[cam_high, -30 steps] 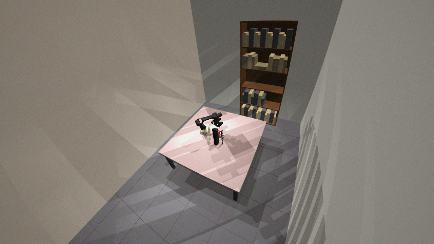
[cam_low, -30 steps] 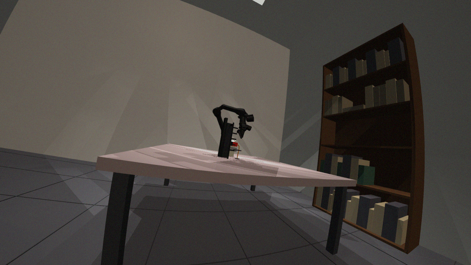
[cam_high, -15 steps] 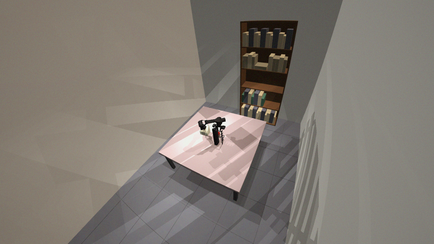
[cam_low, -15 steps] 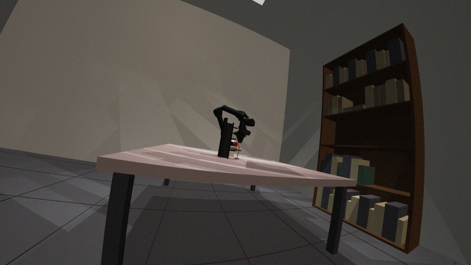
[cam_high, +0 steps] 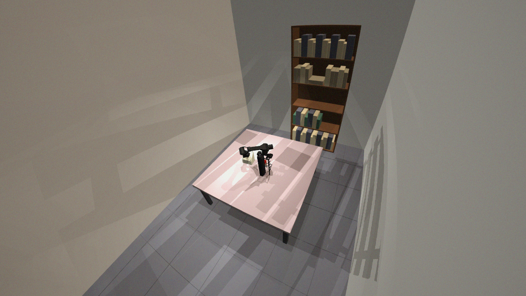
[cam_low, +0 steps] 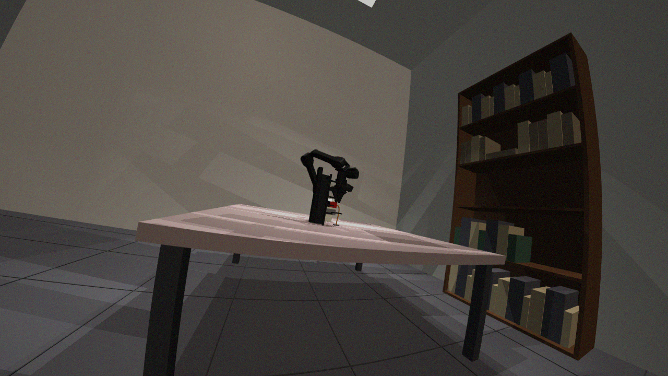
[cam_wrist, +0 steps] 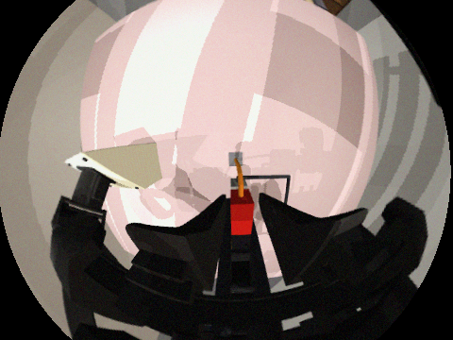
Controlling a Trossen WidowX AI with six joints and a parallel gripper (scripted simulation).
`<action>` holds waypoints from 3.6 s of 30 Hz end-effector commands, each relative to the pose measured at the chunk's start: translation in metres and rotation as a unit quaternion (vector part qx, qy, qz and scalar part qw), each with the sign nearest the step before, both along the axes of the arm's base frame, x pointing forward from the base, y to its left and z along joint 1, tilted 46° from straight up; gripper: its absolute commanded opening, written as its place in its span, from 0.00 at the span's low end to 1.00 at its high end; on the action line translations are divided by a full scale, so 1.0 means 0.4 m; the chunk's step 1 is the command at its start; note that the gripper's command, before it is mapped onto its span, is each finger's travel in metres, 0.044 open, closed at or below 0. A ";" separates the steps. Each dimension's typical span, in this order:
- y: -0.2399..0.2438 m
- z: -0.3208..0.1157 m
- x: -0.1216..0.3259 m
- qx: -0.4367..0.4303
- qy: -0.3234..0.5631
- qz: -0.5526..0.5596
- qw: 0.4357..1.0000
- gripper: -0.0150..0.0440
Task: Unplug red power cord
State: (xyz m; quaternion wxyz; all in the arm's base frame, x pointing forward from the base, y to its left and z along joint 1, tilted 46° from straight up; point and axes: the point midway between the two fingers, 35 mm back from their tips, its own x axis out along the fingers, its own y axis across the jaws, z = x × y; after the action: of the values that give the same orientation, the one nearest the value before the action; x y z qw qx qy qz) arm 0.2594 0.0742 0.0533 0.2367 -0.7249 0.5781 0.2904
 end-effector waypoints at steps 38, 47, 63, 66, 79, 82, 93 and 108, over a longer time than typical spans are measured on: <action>-0.046 0.017 0.011 0.000 -0.001 0.000 1.000 0.25; -0.023 -0.005 0.009 0.001 -0.001 0.000 1.000 0.25; 0.026 -0.048 0.000 0.002 -0.001 0.001 1.000 0.25; 0.036 -0.055 -0.003 0.002 -0.001 0.001 1.000 0.25; 0.015 -0.051 -0.005 0.000 -0.002 0.001 1.000 0.74; 0.015 -0.051 -0.005 0.000 -0.002 0.001 1.000 0.88; 0.139 -0.138 -0.033 0.002 -0.001 0.001 1.000 1.00; 0.139 -0.138 -0.033 0.002 -0.001 0.001 1.000 1.00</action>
State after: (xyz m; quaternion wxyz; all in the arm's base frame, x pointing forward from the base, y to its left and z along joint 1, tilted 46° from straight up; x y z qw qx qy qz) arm 0.2470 0.1289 -0.0016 0.2376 -0.7267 0.5754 0.2904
